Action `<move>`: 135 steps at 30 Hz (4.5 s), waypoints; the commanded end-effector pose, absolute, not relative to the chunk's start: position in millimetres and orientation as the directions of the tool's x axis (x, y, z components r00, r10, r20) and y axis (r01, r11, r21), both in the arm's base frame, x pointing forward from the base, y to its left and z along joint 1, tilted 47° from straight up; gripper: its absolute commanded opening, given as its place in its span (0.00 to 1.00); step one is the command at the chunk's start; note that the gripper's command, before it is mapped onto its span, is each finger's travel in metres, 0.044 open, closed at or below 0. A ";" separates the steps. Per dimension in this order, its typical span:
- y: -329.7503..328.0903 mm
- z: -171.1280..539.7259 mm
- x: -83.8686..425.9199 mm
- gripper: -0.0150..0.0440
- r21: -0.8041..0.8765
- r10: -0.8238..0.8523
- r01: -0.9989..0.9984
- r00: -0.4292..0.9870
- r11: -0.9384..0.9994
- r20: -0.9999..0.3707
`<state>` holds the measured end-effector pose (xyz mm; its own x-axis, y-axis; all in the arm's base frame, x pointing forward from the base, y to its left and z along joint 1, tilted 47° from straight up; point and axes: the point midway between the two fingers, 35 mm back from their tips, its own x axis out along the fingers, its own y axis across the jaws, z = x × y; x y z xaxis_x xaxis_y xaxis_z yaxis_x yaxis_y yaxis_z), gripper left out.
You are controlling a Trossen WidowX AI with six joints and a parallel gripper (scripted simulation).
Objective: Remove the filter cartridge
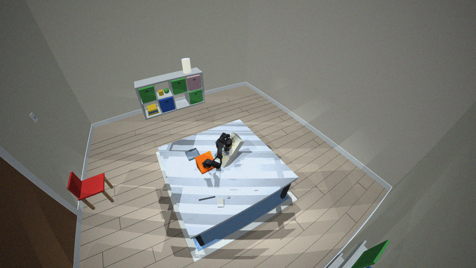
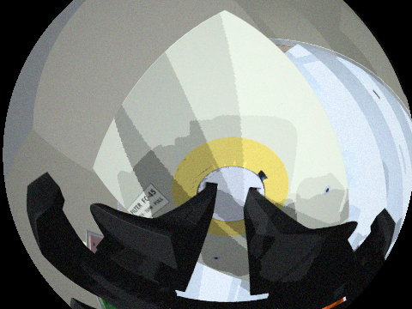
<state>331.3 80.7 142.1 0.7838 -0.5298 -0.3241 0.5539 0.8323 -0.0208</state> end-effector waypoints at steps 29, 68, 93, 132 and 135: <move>77.5 140.1 336.3 0.25 -0.755 -0.530 0.115 0.779 0.646 -0.334; 97.8 140.5 256.1 0.25 -0.731 -0.530 0.138 0.778 0.668 -0.337; 75.0 115.6 236.4 0.44 -0.732 -0.530 0.137 0.777 0.667 -0.338; 93.6 121.6 235.9 0.77 -0.719 -0.695 0.150 0.448 0.678 -0.562; 90.7 118.8 238.2 0.77 -0.719 -0.694 0.149 0.448 0.679 -0.563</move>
<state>238.1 94.1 122.0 0.4568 -0.6929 -0.5579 0.1494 0.6780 -0.7197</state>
